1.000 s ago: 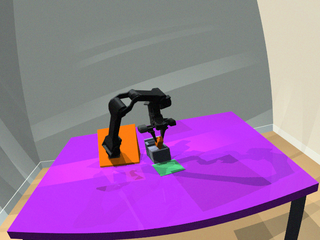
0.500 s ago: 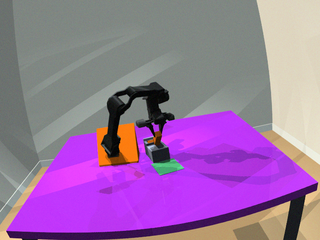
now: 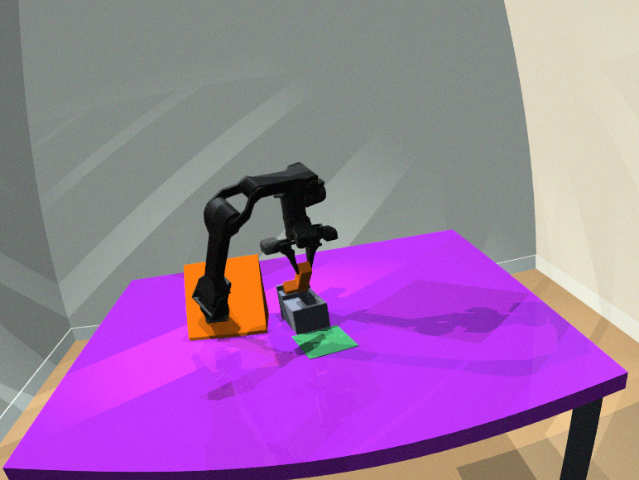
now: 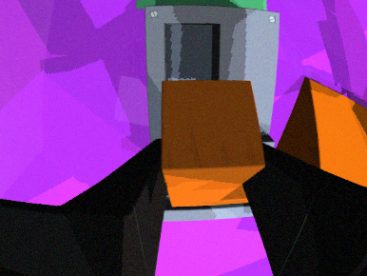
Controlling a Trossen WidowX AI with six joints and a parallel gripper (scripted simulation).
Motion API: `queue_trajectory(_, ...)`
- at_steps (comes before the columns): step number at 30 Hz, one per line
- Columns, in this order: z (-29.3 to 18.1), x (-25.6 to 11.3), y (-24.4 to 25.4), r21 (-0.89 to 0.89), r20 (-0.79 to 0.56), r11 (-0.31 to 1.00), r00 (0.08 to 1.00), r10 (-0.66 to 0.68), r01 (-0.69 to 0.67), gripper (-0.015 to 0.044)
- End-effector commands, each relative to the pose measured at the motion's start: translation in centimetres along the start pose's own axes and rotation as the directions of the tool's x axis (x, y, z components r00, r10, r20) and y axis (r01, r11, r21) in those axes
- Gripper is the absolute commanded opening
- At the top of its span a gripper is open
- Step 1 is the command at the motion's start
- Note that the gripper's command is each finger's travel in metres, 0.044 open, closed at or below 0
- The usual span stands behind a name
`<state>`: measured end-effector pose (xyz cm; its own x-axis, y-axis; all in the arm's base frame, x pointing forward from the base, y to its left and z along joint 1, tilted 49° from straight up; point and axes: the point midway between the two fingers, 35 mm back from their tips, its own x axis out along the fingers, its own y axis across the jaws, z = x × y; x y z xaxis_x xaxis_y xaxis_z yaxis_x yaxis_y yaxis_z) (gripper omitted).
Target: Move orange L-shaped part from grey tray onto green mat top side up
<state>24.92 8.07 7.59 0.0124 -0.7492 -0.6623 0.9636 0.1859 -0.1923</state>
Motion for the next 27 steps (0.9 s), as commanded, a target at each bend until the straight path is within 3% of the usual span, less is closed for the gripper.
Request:
queue_trajectory(1, -0.1, -0.7, 0.0, 0.005, -0.005, 1.0, 1.0, -0.001, 0.001, 0.0)
queue_trajectory(17, 0.0, -2.1, -0.1, 0.004, -0.005, 1.0, 1.0, -0.002, 0.002, 0.0)
queue_trajectory(27, 4.1, -1.8, -0.4, 0.002, -0.008, 1.0, 1.0, 0.013, -0.013, 0.0)
